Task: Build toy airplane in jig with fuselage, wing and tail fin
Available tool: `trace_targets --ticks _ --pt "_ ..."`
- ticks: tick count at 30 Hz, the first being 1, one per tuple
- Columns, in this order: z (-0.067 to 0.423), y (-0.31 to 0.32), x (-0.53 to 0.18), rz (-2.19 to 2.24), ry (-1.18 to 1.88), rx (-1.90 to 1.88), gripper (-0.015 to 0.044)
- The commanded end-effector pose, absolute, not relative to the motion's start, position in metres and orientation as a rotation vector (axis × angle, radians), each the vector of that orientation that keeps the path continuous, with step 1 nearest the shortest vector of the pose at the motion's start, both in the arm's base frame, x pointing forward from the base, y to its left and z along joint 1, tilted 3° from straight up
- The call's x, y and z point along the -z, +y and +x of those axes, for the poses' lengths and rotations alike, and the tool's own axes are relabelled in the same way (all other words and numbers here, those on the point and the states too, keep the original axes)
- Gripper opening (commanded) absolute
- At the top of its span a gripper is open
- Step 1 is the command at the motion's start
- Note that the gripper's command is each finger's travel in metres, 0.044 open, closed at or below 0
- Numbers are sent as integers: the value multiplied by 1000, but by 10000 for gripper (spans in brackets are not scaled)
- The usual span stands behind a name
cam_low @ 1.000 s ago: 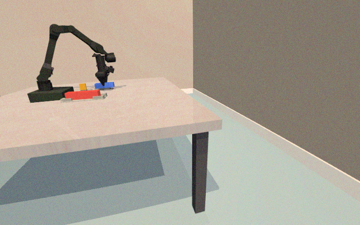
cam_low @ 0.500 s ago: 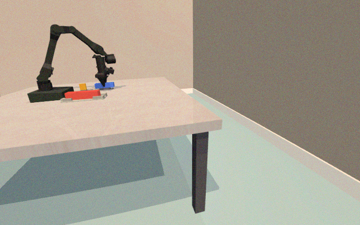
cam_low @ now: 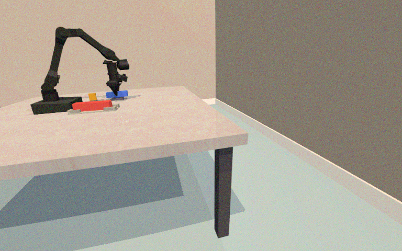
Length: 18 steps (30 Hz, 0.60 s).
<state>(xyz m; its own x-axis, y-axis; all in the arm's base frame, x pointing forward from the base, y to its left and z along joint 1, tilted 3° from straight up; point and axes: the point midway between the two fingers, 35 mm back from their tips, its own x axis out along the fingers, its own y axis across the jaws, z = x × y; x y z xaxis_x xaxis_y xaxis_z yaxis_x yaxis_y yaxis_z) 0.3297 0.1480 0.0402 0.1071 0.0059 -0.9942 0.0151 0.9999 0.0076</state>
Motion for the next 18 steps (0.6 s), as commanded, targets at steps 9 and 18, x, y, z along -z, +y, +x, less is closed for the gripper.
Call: trace_targets --ticks 9,18 --pt "333 152 -77 25 1446 -3 0" --pt "330 151 -106 27 1453 6 0"
